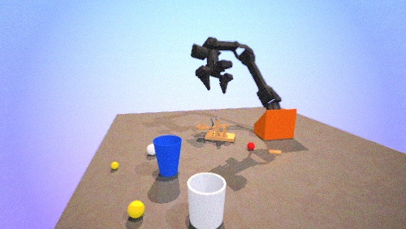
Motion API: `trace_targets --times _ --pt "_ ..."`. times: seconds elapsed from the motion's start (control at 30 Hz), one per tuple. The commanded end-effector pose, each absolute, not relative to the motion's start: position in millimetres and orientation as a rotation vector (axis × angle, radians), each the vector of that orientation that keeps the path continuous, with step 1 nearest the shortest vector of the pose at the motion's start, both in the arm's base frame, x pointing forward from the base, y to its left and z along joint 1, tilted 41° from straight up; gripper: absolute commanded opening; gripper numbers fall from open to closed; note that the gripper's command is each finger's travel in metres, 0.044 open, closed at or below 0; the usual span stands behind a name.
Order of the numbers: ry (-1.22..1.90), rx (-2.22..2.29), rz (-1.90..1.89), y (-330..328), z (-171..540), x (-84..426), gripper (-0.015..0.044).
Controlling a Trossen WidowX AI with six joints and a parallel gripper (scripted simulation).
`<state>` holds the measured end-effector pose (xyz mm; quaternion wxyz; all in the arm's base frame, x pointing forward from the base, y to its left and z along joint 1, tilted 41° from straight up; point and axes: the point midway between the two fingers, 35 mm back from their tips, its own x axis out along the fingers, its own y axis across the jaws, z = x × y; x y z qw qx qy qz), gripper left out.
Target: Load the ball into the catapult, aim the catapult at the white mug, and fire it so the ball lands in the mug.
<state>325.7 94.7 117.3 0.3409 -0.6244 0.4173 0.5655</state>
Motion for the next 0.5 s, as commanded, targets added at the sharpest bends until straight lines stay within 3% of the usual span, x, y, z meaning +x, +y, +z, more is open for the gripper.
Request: trace_targets --times 0.0,0.47 --pt "1.210 -1.541 1.347 89 110 321 0.0440" --pt "1.485 -1.273 0.915 74 93 310 0.0440"
